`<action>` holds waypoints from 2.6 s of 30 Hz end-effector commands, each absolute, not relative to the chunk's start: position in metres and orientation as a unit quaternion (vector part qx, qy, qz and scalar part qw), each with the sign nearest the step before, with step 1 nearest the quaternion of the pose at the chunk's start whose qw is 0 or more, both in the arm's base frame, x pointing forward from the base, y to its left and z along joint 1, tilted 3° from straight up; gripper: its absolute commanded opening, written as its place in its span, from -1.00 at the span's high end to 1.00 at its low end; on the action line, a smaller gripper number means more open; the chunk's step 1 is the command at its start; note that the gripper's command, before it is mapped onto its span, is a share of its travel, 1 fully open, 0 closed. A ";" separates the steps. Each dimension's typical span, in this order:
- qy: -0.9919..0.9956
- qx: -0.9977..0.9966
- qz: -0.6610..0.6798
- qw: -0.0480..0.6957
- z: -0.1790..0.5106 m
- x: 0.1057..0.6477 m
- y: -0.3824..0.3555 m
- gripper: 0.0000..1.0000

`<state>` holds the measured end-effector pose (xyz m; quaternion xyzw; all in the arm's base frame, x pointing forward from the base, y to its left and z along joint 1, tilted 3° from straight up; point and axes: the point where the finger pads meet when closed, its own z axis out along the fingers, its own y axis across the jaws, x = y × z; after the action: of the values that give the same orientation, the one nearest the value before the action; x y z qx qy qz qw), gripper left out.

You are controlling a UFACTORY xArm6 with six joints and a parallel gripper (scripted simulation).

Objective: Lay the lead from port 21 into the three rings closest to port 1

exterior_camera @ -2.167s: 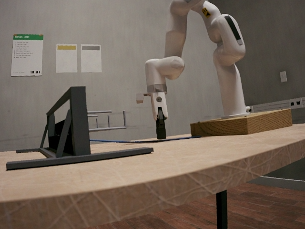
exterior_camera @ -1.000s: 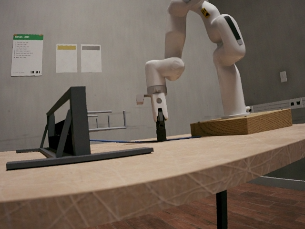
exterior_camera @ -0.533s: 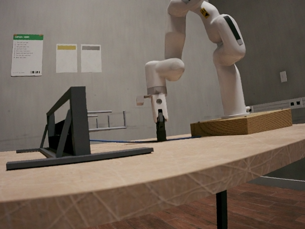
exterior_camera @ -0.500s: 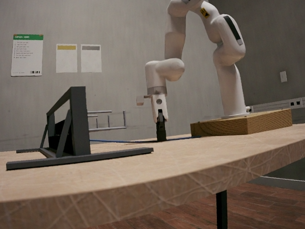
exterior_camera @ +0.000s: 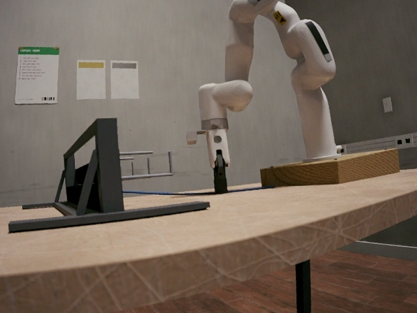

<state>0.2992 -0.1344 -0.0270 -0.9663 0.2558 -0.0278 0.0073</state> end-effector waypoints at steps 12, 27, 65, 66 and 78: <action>0.256 -0.966 -0.029 0.007 -0.026 0.300 -0.135 1.00; 0.256 -0.966 -0.029 0.007 -0.026 0.300 -0.135 1.00; 0.256 -0.966 -0.029 0.007 -0.025 0.300 -0.135 1.00; 0.256 -0.966 -0.029 0.007 -0.025 0.300 -0.135 1.00; 0.256 -0.966 -0.029 0.007 -0.018 0.300 -0.135 1.00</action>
<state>0.2988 -0.1344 -0.0212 -0.9663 0.2557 -0.0278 0.0074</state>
